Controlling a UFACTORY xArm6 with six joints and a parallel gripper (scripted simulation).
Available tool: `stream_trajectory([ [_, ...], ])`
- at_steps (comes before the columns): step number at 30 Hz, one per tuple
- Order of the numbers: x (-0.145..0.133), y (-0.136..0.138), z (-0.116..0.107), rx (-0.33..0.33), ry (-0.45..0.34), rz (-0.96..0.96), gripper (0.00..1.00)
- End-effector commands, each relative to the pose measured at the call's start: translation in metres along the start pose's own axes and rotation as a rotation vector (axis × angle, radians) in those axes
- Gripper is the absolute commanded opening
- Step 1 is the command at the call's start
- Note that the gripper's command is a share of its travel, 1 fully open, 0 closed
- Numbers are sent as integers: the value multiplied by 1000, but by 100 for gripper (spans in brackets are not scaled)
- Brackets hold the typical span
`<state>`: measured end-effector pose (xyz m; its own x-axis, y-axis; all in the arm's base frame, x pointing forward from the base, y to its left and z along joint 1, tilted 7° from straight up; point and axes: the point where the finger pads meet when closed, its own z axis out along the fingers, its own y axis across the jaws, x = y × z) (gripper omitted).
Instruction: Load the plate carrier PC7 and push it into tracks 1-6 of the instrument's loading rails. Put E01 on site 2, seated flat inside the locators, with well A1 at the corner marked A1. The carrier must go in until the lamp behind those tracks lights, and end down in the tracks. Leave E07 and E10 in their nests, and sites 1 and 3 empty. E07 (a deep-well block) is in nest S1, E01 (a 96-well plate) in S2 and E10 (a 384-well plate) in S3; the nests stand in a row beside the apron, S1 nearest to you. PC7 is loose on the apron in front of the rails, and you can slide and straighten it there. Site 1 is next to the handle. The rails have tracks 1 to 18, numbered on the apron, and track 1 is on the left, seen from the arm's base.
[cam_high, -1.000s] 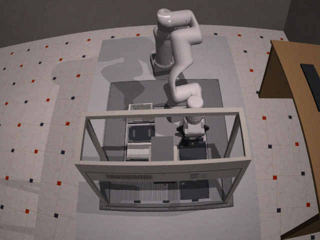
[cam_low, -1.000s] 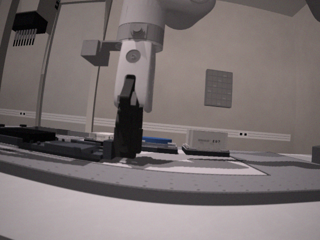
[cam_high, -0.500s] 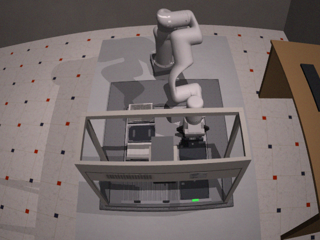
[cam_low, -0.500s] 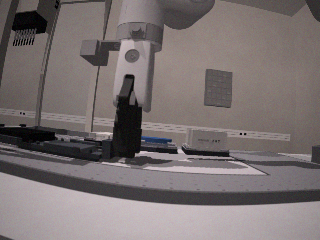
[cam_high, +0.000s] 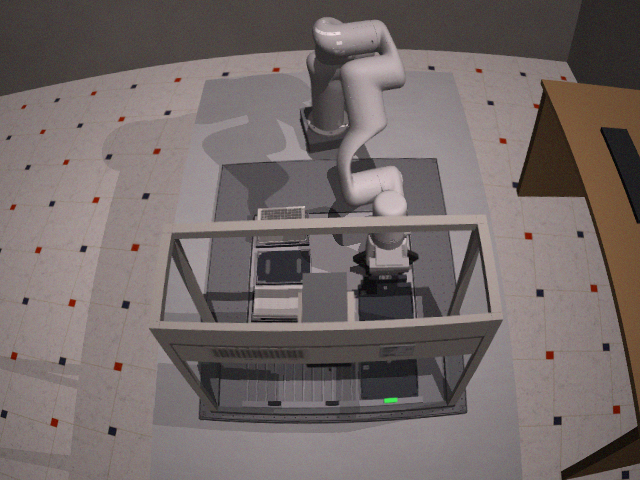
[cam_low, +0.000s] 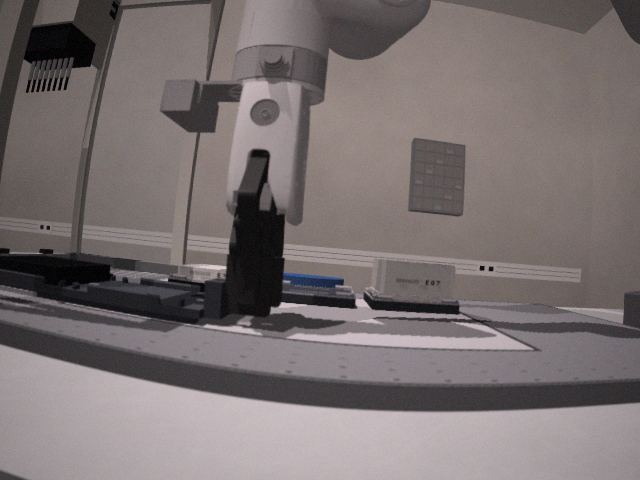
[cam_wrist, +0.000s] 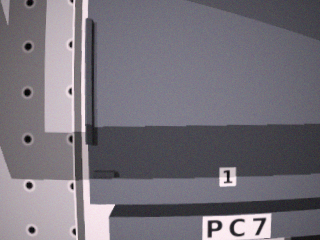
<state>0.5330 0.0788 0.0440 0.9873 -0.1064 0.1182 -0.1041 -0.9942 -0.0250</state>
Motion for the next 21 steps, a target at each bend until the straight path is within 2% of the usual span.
stream_trajectory([
  [1, 2, -1, -2, 1, 5, 0, 82],
  [21, -6, -1, -2, 1, 5, 0, 82],
])
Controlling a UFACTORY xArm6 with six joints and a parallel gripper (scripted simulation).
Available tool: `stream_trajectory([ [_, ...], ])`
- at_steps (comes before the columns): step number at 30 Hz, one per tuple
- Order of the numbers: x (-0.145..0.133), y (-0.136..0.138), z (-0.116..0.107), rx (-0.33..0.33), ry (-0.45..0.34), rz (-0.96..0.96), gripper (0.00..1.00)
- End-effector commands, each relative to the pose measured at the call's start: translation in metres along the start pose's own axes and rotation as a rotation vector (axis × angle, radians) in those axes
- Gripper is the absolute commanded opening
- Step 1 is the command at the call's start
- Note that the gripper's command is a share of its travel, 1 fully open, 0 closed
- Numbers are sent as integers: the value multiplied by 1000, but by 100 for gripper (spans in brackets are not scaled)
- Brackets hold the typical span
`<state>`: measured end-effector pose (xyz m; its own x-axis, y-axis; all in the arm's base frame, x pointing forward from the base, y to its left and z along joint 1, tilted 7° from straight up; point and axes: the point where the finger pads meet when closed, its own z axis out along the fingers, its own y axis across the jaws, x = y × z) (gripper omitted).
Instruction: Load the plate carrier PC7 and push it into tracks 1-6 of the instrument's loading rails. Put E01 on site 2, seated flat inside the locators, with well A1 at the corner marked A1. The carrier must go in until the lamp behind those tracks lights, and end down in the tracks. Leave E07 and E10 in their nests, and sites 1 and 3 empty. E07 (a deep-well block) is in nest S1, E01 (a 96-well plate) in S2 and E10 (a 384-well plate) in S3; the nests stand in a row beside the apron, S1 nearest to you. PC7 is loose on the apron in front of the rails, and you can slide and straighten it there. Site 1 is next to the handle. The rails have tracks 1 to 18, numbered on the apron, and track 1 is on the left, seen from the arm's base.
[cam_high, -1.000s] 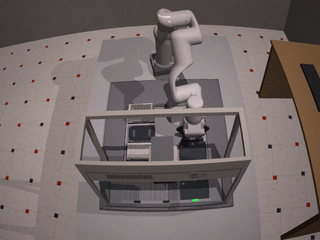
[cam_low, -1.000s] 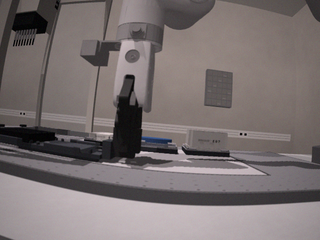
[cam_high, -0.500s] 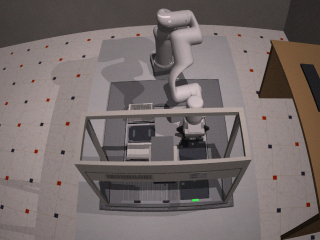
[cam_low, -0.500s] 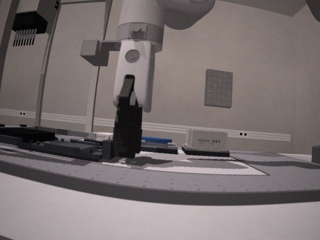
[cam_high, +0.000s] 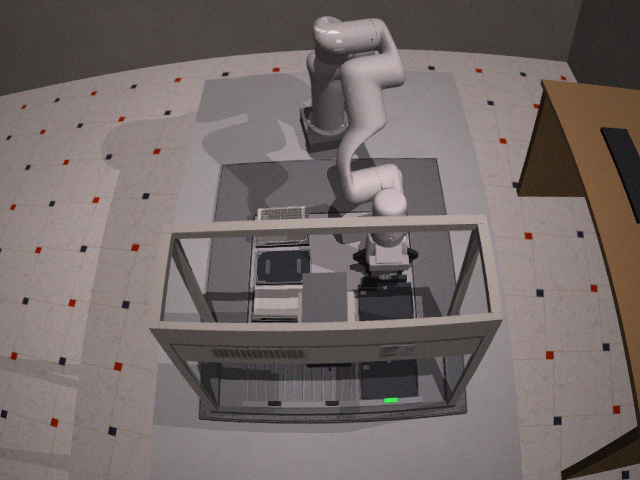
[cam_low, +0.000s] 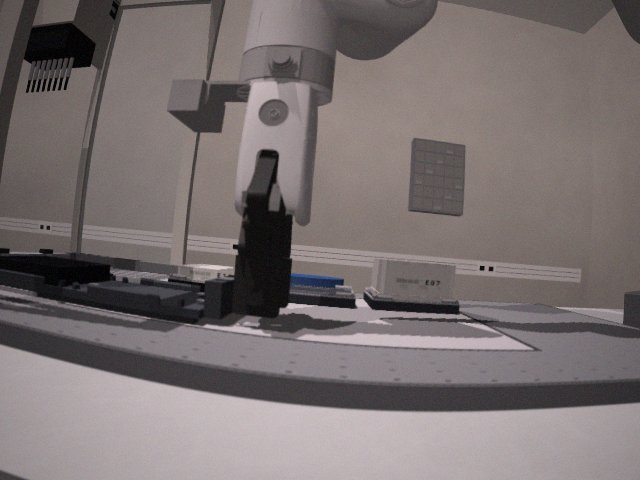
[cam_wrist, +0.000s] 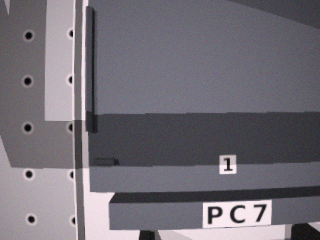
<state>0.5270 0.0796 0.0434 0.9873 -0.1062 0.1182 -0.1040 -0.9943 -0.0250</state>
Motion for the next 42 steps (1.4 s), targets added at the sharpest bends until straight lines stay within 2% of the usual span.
stream_trajectory([
  [1, 0, 0, -2, 1, 5, 0, 82],
  [8, 0, 0, -2, 1, 5, 0, 82],
  [42, 0, 0, -52, 1, 5, 0, 82],
])
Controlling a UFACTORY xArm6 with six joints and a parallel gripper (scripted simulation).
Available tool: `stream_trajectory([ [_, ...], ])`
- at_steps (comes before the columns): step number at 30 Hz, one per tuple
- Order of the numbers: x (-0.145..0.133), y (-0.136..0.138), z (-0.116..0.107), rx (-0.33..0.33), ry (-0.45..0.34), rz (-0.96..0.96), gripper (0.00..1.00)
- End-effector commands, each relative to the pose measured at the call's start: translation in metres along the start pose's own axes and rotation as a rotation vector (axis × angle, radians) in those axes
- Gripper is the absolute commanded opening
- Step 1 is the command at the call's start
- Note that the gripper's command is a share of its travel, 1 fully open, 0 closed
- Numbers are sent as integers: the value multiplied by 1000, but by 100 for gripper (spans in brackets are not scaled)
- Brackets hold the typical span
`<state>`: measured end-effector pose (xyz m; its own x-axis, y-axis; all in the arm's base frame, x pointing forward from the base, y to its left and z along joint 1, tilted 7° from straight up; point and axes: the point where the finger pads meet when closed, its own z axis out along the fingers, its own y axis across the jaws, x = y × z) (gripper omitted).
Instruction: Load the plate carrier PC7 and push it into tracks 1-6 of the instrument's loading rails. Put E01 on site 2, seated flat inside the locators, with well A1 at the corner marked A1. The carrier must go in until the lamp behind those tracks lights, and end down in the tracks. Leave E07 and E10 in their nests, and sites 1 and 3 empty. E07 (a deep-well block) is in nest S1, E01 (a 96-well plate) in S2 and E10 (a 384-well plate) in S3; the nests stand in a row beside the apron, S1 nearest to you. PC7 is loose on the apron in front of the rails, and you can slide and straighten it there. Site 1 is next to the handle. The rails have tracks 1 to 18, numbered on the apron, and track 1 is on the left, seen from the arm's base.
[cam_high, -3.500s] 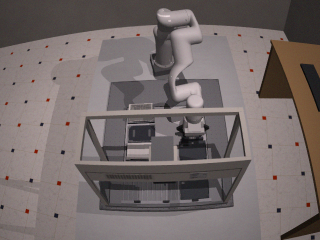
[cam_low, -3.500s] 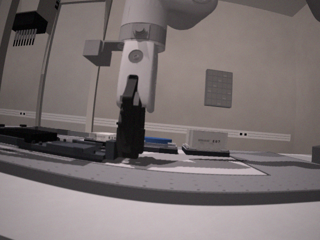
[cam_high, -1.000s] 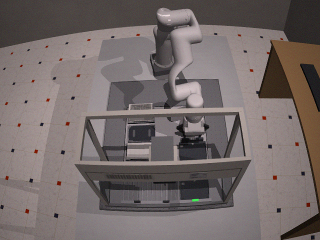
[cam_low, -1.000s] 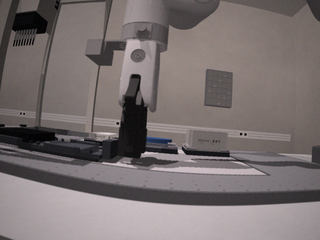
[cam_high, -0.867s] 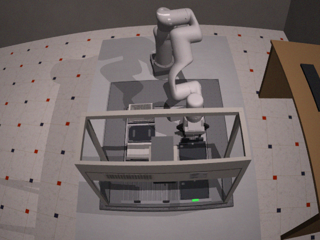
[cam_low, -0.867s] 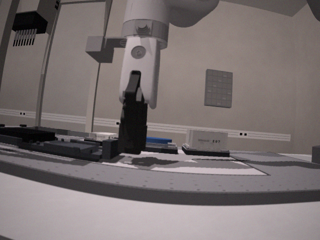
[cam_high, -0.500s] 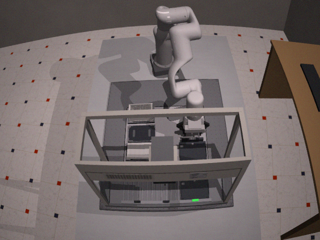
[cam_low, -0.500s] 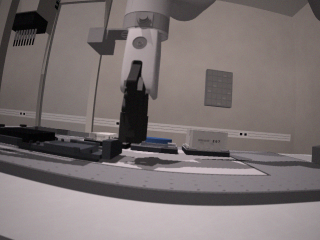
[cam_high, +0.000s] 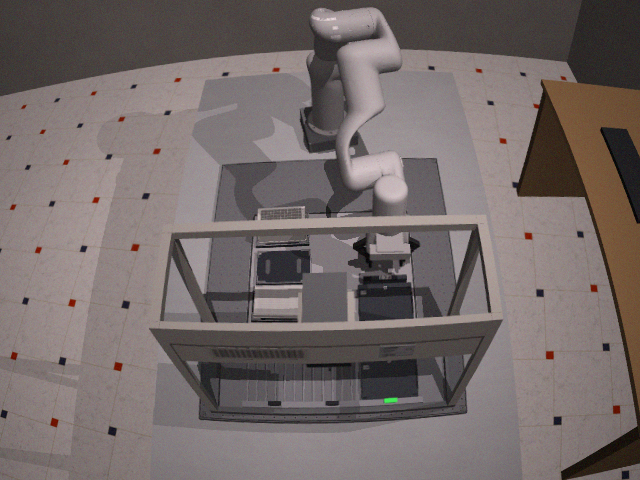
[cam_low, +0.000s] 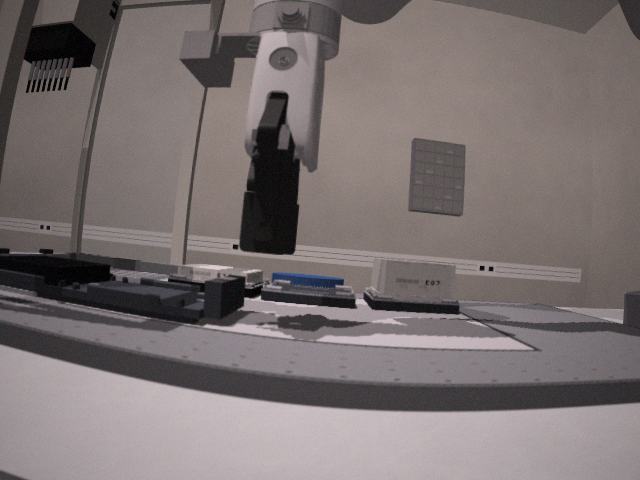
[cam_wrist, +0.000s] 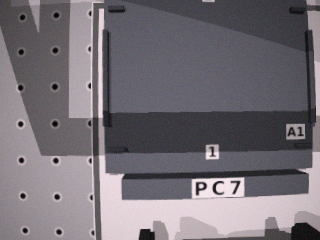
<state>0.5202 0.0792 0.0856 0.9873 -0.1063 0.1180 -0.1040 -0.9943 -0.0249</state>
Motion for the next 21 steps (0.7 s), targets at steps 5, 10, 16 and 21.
stream_trajectory([
  [5, 2, 0, -17, 1, 5, 0, 82],
  [10, 2, 0, -26, 1, 5, 0, 82],
  [16, 2, 0, -32, 1, 5, 0, 82],
  [21, 2, 0, -41, 1, 5, 0, 82],
])
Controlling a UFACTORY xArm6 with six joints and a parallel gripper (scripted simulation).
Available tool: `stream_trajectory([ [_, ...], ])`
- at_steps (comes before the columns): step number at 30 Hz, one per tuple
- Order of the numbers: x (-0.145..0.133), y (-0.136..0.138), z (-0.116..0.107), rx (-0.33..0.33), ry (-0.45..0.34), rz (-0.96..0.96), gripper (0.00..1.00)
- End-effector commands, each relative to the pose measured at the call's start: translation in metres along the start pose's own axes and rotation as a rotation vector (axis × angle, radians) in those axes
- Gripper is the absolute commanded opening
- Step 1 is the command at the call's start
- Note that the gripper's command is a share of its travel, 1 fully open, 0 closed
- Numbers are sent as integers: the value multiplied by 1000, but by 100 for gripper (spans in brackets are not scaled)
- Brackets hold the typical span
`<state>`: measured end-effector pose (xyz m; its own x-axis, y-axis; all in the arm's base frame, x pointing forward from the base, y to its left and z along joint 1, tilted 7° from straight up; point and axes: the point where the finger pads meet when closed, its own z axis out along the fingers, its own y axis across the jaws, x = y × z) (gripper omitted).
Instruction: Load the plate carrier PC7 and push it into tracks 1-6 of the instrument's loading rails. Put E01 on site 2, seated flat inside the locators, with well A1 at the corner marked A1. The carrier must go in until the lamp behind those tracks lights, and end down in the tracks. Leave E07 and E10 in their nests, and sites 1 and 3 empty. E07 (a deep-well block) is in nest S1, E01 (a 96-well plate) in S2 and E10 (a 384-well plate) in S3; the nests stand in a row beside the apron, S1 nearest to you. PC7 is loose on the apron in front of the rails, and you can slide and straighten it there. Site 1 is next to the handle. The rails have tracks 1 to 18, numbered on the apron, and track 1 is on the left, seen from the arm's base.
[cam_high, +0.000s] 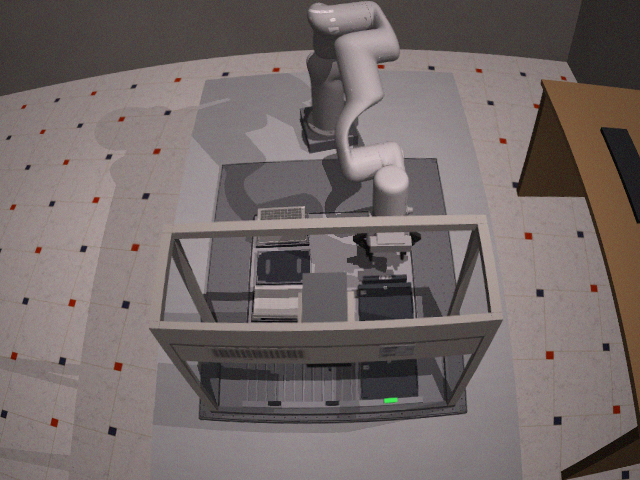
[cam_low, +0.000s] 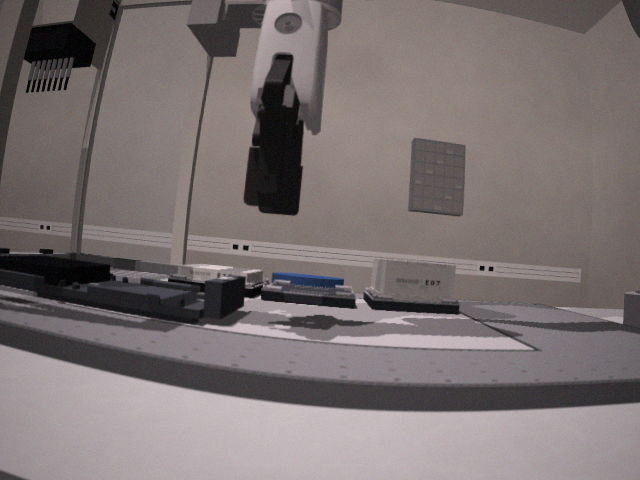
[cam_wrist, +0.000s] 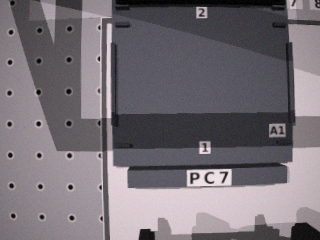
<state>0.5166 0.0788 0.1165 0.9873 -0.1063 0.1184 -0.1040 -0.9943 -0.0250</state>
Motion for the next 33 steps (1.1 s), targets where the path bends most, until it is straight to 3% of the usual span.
stream_trajectory([
  [1, 2, 0, -11, 1, 5, 0, 82],
  [33, 1, 0, -58, 1, 5, 0, 82],
])
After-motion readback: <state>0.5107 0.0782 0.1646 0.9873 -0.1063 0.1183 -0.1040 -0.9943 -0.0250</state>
